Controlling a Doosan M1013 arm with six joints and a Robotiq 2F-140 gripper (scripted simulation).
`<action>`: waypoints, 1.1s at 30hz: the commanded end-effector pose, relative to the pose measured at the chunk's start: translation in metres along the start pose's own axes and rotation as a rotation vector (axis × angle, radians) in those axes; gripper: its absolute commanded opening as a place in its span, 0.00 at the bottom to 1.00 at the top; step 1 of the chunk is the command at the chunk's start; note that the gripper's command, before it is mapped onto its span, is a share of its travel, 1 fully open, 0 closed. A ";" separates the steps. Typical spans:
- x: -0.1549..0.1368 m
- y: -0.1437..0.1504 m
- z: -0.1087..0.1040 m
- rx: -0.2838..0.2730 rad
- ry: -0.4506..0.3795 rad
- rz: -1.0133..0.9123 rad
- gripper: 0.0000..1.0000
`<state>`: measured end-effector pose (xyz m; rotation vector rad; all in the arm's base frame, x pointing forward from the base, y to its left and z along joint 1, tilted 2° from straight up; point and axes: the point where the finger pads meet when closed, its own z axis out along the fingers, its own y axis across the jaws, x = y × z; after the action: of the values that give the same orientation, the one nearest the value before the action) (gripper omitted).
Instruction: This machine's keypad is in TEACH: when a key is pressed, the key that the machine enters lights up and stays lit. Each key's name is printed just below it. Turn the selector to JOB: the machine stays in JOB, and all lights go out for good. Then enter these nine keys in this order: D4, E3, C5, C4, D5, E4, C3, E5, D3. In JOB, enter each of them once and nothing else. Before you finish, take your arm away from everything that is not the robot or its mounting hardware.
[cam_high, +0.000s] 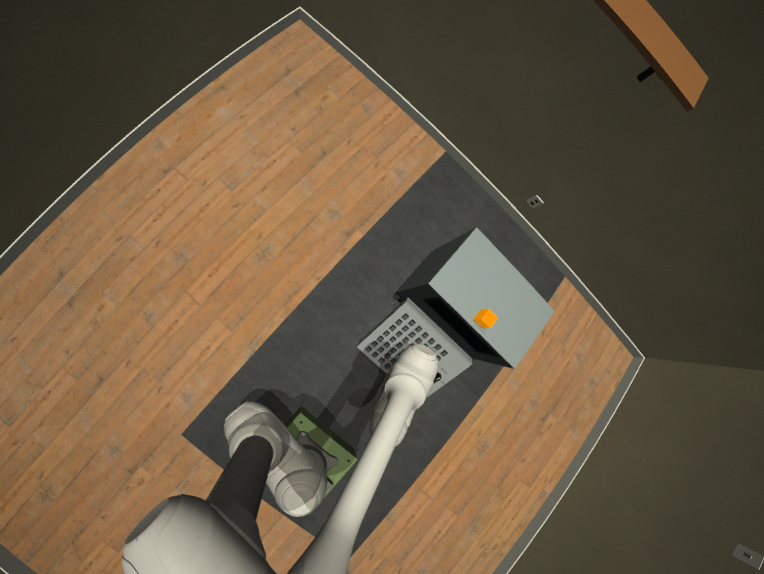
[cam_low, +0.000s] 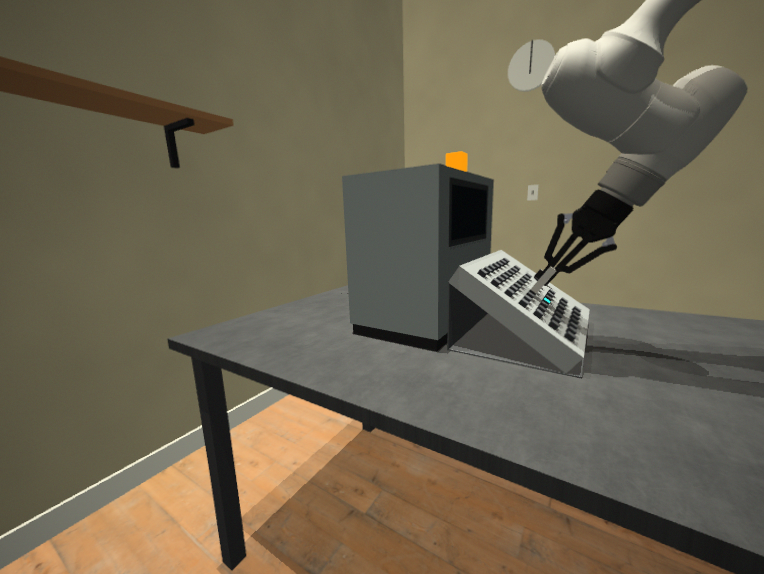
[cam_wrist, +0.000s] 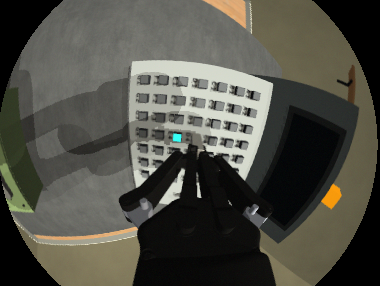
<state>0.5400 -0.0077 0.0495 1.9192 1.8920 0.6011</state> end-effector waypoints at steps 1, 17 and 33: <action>0.000 0.000 -0.007 0.000 0.000 0.000 0.00; 0.000 0.000 -0.028 0.001 0.000 0.000 0.00; -0.015 0.000 -0.030 0.001 0.000 -0.150 0.00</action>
<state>0.5240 -0.0149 0.0735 1.8611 1.9381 0.5828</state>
